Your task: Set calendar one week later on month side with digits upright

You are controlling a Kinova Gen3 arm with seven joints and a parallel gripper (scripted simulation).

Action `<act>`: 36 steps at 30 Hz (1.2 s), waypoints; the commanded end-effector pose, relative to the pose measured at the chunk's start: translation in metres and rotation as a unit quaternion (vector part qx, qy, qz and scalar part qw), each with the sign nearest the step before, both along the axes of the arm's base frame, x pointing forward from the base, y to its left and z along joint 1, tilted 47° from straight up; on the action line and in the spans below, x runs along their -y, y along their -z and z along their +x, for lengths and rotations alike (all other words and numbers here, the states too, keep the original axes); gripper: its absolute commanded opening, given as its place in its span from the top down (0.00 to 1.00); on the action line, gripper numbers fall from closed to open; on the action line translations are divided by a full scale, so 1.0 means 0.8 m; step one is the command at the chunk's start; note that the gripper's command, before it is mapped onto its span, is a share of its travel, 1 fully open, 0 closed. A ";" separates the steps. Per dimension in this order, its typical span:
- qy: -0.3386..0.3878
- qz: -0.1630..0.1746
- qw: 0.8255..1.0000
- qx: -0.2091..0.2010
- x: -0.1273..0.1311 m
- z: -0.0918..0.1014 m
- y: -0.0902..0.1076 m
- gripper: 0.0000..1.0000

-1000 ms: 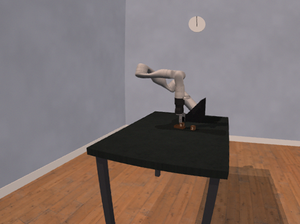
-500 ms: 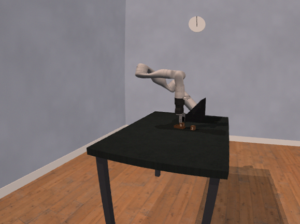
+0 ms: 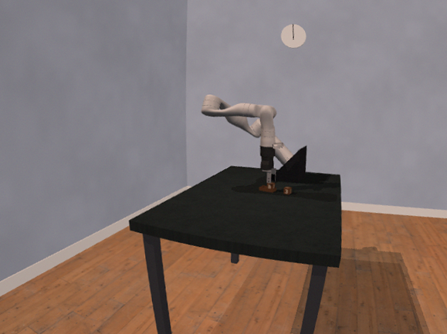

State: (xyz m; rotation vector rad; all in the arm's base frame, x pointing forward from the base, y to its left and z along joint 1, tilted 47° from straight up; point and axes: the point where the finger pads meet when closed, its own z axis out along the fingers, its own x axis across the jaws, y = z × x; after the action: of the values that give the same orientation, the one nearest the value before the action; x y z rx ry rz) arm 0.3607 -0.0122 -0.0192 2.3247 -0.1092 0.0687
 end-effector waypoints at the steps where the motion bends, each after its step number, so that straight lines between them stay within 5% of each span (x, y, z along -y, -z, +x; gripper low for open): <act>1: 0.000 0.000 1.000 0.000 0.000 0.000 0.000 0.10; 36: 0.000 0.000 1.000 0.000 0.026 0.001 0.025 0.10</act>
State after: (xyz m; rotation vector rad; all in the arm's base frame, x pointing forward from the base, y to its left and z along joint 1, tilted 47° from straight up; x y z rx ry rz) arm 0.3610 -0.0338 -0.0394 2.3246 -0.1093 0.0684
